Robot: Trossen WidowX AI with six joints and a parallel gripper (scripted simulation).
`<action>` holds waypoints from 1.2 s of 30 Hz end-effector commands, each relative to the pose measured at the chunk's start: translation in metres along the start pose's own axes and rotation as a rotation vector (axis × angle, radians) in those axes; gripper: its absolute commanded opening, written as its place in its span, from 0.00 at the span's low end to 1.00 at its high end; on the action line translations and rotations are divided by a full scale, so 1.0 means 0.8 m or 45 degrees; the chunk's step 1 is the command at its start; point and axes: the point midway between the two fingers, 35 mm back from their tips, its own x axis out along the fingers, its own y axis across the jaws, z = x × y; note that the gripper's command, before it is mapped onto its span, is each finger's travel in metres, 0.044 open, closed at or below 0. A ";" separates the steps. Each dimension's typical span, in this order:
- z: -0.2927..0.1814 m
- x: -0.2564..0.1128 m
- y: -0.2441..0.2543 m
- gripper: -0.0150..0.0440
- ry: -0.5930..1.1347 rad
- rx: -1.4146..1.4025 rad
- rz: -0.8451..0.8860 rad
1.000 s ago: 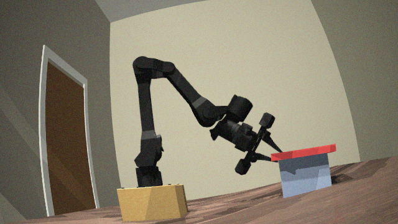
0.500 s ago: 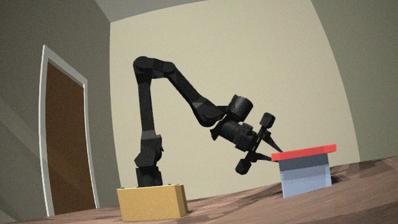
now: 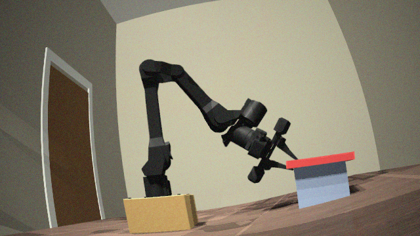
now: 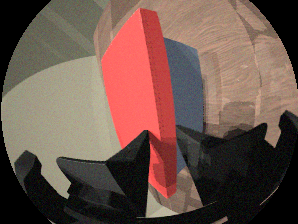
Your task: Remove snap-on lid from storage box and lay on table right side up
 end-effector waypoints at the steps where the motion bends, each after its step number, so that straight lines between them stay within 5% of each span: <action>1: 0.000 -0.006 0.010 0.25 0.003 -0.002 0.011; 36: -0.001 -0.031 0.064 0.25 0.003 -0.002 0.013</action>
